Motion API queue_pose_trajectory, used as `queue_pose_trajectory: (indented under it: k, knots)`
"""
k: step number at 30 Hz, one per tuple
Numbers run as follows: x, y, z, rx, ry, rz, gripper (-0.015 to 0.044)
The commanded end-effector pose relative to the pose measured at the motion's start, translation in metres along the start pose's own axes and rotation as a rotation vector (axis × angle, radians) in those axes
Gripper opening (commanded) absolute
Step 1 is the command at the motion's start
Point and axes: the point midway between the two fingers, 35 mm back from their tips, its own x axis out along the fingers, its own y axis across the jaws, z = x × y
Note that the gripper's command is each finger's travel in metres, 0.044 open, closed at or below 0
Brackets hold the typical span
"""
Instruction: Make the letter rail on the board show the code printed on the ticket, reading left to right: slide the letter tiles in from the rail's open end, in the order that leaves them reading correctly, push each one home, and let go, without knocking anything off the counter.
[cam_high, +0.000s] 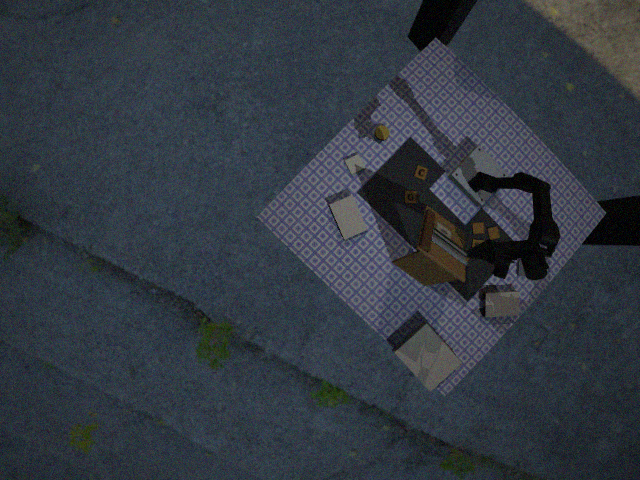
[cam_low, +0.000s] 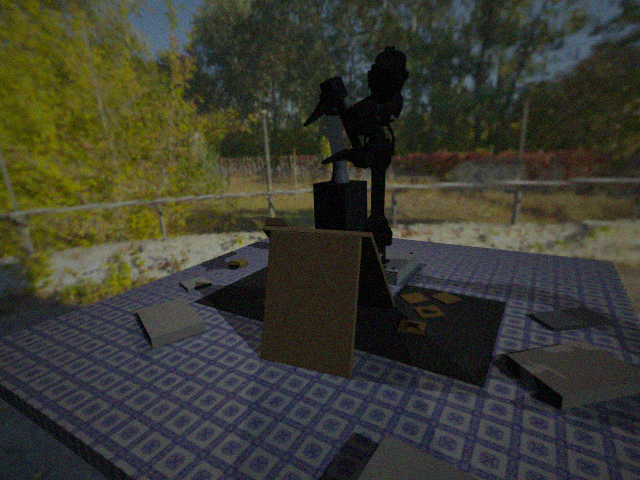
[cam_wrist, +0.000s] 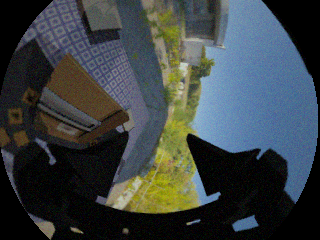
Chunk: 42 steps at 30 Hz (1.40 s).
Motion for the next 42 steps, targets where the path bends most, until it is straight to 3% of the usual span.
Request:
queue_pose_trajectory:
  k: [1,11,22,36,42]
  knots:
    - [0.000,0.001,-0.001,0.005,-0.002,0.004,0.0426]
    - [0.012,0.048,-0.064,0.319,-0.113,0.202,0.0440]
    - [0.008,0.138,-0.117,0.697,-0.237,0.421,0.0440]
    - [0.007,0.280,-0.139,1.146,-0.405,0.682,0.0440]
    - [0.007,0.287,-0.139,1.166,-0.414,0.694,0.0440]
